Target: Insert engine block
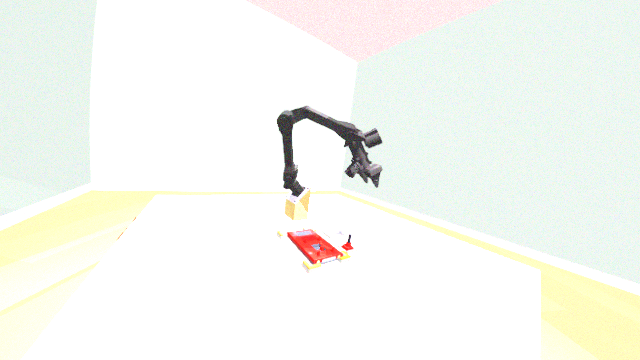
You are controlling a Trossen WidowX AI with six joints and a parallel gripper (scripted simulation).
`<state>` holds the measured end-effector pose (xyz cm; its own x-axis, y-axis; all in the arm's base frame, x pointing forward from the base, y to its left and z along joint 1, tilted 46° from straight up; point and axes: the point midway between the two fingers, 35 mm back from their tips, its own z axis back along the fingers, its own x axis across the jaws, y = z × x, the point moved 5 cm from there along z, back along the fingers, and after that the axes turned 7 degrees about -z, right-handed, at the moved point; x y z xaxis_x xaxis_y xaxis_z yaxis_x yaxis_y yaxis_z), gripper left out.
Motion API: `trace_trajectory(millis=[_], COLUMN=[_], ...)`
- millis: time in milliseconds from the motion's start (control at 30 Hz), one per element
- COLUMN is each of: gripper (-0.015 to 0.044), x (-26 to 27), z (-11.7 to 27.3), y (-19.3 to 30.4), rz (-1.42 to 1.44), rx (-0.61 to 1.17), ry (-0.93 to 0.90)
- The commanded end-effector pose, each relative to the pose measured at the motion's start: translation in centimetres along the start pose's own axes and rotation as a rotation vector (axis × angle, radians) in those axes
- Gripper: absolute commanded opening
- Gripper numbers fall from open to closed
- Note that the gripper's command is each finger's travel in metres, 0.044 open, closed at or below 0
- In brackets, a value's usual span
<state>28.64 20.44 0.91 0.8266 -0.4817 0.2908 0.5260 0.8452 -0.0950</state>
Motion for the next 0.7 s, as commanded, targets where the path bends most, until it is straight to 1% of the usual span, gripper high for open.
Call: trace_trajectory(millis=[0, 267, 533, 667], gripper=[0.044, 0.044, 0.044, 0.044], x=[0.3, 0.7, 1.1, 1.4], z=[-1.6, -4.1, -5.8, -6.0], y=[-2.3, -6.9, -11.3, -12.0], rz=[-0.077, -0.206, -0.308, -0.326], rx=[-0.113, -0.324, -0.519, -0.553], ry=[-0.031, -0.109, -0.212, -0.235])
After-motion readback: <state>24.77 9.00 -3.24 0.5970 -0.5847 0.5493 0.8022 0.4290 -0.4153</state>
